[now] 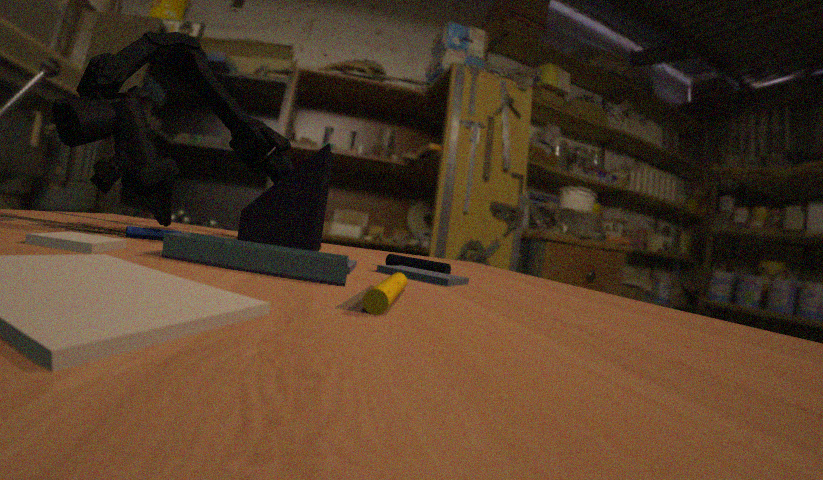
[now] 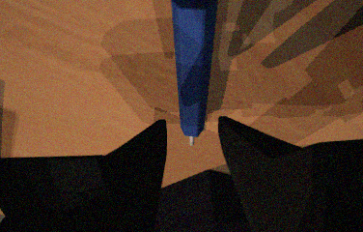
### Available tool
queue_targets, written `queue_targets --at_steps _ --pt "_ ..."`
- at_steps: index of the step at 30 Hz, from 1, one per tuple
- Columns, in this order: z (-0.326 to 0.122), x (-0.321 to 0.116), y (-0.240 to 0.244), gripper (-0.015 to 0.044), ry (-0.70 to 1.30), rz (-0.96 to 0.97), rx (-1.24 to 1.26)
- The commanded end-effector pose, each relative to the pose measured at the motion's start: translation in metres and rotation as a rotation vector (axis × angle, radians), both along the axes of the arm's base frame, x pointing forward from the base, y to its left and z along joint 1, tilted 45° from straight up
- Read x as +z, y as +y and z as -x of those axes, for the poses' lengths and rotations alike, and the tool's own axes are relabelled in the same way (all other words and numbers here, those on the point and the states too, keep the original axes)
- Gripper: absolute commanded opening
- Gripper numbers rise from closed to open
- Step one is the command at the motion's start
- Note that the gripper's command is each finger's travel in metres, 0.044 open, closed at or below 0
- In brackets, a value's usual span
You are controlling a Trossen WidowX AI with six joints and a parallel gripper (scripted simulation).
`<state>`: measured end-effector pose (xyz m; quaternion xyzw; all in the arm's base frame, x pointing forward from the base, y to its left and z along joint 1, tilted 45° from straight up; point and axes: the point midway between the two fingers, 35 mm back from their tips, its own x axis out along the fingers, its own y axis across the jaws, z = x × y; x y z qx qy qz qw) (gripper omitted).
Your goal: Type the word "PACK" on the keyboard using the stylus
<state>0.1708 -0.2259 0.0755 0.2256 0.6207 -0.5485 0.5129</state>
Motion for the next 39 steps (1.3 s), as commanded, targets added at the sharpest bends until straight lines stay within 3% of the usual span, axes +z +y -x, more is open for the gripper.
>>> queue_targets --at_steps 1,27,32,39 --pt "0.002 -0.002 -0.003 0.015 0.006 0.002 0.002" --pt "0.004 -0.012 -0.013 0.015 0.007 0.003 0.002" --pt "0.003 -0.012 -0.012 0.0019 0.002 0.0 -0.002" --pt "0.003 -0.012 -0.012 0.0 0.002 0.0 -0.002"
